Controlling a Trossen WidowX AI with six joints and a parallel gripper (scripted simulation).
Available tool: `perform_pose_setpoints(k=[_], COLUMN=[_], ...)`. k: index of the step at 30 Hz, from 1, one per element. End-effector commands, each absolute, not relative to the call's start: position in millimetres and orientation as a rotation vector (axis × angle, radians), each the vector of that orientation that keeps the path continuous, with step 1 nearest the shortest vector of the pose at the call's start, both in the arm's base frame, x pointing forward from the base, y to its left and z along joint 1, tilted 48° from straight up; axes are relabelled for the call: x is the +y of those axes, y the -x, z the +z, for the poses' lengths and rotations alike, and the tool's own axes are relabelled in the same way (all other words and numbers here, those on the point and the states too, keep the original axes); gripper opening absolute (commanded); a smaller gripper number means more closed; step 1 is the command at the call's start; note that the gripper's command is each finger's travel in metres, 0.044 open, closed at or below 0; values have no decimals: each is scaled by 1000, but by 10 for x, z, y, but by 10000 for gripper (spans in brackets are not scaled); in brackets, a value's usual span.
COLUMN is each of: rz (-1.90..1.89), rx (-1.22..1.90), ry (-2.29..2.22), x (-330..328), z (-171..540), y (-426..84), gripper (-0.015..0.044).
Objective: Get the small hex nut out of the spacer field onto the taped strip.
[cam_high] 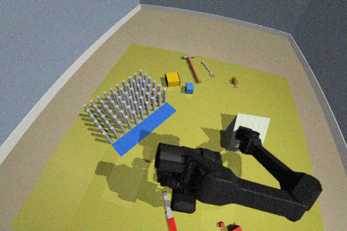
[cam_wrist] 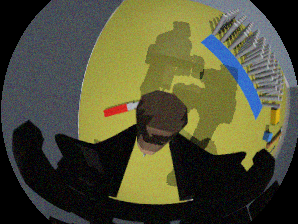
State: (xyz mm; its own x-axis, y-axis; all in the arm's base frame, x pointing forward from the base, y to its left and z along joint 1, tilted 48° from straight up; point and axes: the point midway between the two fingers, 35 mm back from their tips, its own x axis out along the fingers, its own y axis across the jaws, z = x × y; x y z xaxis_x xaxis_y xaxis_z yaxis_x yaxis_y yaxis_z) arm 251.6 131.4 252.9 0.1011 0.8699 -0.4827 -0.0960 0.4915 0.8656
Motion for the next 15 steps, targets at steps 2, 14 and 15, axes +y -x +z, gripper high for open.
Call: perform_pose_setpoints(k=[2, 14, 15], rz=[819, 814, 825], rx=[1212, 1103, 1088], ry=[-715, -441, -408], x=[1220, 1069, 1058], z=[2501, 2383, 2372], y=[-2622, -2725, -2730], gripper=[0, 0, 0])
